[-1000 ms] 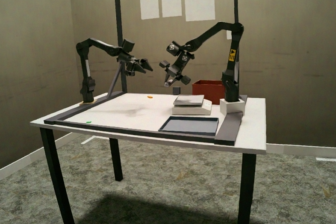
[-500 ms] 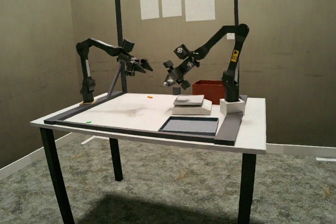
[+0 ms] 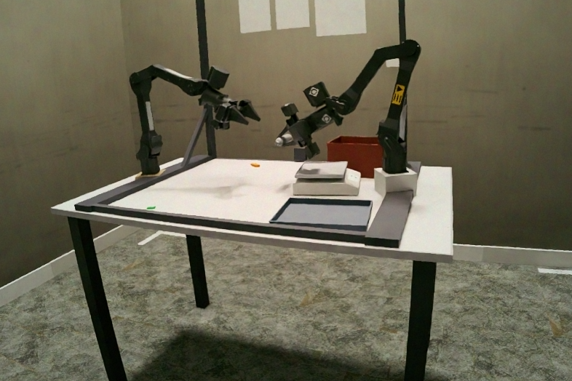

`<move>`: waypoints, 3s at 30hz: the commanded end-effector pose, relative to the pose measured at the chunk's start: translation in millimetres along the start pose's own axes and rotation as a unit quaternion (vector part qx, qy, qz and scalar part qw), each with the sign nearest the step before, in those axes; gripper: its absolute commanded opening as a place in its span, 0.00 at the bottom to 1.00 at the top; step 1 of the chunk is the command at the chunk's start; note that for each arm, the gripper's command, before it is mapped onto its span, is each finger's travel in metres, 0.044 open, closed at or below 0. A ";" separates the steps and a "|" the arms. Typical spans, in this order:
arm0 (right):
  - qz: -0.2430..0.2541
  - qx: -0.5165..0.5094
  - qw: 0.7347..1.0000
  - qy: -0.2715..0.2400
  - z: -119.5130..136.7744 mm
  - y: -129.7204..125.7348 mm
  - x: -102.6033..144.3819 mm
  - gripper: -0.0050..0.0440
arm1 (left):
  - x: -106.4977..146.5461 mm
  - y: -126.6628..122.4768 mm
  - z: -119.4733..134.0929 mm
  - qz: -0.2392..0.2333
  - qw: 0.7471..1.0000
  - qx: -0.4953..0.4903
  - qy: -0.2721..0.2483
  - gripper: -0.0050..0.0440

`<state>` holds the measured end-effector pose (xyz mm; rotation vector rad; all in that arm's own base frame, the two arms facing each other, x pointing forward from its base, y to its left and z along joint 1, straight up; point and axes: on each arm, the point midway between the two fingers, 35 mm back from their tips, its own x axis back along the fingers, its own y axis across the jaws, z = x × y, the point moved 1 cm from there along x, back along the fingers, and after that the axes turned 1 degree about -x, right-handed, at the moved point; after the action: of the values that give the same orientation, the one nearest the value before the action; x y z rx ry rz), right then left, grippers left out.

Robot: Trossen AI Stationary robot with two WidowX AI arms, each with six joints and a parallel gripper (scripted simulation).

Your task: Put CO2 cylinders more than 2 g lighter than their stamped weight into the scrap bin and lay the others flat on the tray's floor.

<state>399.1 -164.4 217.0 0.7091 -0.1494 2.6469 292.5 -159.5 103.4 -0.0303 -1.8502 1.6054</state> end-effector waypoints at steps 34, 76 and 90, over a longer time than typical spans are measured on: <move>-0.001 -0.002 1.000 0.015 10.9 0.5 6.2 1.00 | 2.5 -43.9 -1.7 0.248 0.969 -0.002 -0.005 0.00; -0.189 0.532 0.826 -0.012 -28.0 -6.6 -16.5 1.00 | 7.0 -51.8 -1.8 0.251 0.968 -0.003 -0.005 0.00; -0.210 0.727 0.652 -0.045 -58.6 -1.9 -32.1 1.00 | 7.0 -51.8 -1.8 0.251 0.968 -0.003 -0.005 0.00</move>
<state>398.7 -159.9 156.6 1.0612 1.8432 1.8760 306.5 -166.5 140.7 -0.4950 -1.9523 1.9081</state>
